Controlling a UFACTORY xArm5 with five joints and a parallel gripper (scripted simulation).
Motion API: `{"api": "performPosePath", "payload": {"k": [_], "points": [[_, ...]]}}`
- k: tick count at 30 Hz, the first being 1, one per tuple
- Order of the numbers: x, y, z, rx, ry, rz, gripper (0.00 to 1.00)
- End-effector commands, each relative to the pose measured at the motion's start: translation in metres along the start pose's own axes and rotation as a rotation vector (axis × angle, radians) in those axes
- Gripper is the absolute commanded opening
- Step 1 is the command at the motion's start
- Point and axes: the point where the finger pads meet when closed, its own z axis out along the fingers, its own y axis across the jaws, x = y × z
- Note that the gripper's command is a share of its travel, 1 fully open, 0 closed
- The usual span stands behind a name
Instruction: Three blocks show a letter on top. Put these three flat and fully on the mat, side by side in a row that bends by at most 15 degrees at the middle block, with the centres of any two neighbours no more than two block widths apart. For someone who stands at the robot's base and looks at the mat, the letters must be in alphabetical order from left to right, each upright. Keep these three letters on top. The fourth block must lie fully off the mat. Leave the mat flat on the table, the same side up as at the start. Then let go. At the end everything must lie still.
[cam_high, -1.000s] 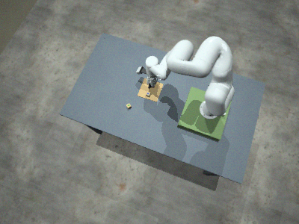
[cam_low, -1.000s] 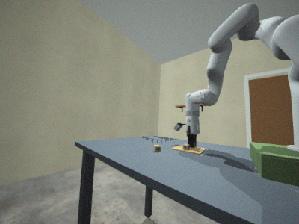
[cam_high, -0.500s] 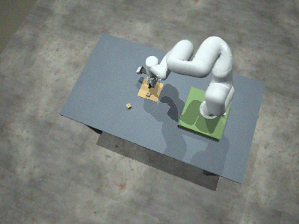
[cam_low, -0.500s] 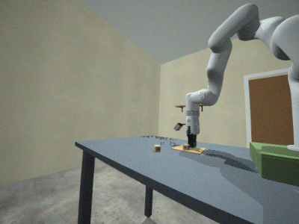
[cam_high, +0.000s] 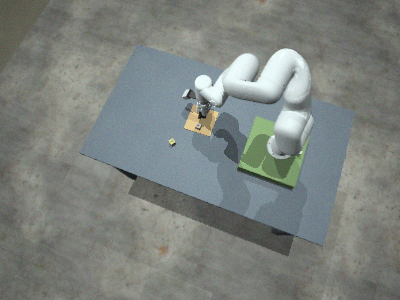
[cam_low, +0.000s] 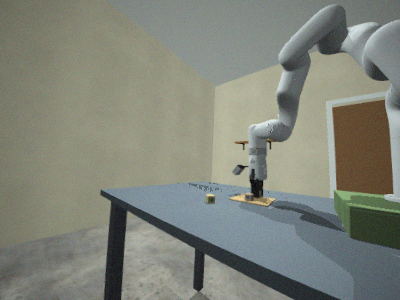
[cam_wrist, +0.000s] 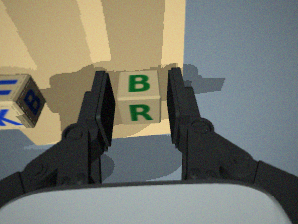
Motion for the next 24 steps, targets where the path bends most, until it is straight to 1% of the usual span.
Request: {"api": "performPosePath", "payload": {"k": [1,8,12,16,18,24], "points": [[0.001,0.000,-0.001,0.000,0.003,0.000,0.42],[0.001,0.000,-0.001,0.000,0.003,0.000,0.42],[0.001,0.000,-0.006,0.000,0.003,0.000,0.42],[0.001,0.000,-0.019,0.000,0.003,0.000,0.42],[0.001,0.000,-0.019,0.000,0.003,0.000,0.42],[0.001,0.000,-0.051,0.000,0.003,0.000,0.42]]}}
